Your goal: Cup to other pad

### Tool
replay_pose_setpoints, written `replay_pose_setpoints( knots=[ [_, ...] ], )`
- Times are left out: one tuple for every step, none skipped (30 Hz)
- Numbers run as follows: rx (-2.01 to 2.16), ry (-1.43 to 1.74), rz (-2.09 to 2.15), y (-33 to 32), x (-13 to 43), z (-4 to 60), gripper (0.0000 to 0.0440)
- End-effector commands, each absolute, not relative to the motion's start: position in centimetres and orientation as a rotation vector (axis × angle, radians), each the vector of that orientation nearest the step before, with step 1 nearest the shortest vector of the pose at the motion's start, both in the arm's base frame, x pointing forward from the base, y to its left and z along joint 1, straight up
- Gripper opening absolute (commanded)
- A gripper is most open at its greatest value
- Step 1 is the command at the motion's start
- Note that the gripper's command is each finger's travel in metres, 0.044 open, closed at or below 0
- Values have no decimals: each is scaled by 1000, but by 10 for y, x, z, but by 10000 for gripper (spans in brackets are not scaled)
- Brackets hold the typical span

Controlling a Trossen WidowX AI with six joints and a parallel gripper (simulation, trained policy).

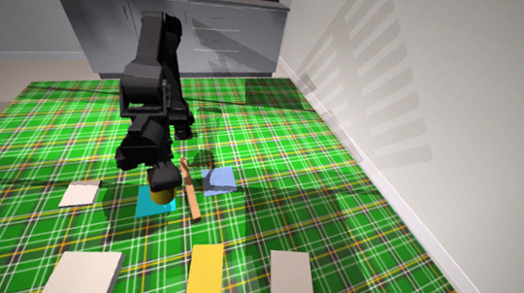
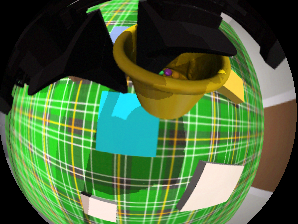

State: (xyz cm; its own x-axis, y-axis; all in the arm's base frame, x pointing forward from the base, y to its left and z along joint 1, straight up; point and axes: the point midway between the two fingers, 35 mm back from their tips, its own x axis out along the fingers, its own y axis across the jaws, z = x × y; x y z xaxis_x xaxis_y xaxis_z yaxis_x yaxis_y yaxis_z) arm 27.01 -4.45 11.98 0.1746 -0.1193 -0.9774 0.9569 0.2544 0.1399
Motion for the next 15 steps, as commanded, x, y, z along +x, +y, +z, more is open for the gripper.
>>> replay_pose_setpoints(
  knots=[
    [1002,1093,-992,-50,268,113,0],
    [1005,1091,-996,-52,267,111,0],
    [1008,1089,-1000,-53,267,109,0],
    [1010,1087,-1004,-55,266,107,1],
    [1012,1085,-1008,-56,265,105,1],
    [1015,1084,-1012,-57,264,103,2],
    [1017,1083,-1016,-59,263,100,4],
    [1018,1082,-1020,-60,262,98,6],
    [1020,1082,-1024,-61,261,96,9],
    [1021,1082,-1029,-62,260,93,13],
    [1023,1083,-1033,-63,258,91,16],
    [1024,1084,-1038,-64,257,89,19],
    [1025,1085,-1043,-64,255,87,23],
    [1027,1086,-1049,-65,253,84,26],
    [1028,1088,-1054,-66,252,82,31]
  ],
)
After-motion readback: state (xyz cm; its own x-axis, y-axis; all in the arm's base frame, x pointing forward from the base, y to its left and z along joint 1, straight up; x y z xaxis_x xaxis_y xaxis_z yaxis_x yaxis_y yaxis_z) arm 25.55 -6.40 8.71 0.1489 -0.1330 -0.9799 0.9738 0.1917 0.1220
